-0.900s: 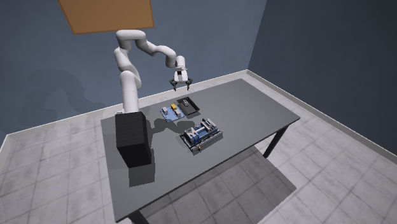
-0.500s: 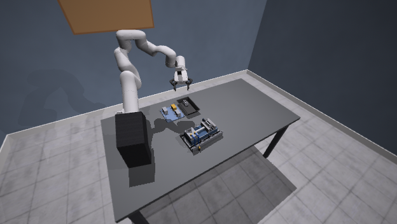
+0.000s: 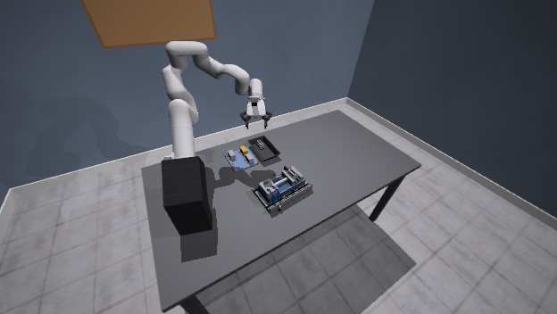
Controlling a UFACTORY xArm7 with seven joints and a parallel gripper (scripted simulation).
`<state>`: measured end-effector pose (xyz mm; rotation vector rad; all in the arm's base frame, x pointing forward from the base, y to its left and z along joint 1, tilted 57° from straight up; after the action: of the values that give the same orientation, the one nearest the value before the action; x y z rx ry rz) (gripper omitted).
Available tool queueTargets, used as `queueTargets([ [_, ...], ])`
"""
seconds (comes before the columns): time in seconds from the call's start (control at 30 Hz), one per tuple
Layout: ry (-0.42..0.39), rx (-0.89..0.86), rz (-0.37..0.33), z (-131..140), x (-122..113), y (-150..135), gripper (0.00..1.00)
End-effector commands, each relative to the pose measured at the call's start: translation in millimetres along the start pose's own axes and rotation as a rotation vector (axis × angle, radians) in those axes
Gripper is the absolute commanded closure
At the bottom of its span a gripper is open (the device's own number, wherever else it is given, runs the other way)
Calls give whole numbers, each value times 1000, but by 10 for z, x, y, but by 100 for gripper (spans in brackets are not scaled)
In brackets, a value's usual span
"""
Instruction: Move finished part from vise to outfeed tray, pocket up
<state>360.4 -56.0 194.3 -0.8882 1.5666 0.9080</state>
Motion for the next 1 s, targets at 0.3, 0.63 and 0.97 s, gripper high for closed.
queueTargets([
  [0.3,-258,-221,135,348,418,-509,0],
  [0.63,-422,-318,163,515,672,-775,0],
  [0.97,-572,-385,160,639,903,-1003,0],
])
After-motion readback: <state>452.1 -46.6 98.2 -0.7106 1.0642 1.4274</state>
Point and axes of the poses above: the point where the finger pads meet when closed, its own x axis out along the fingers, its own y axis across the jaws, z = x × y, the point moved 5 cm from there along -x, back along the fingers, and after that the axes turned 11 degrees about x, right-handed, at the moved point
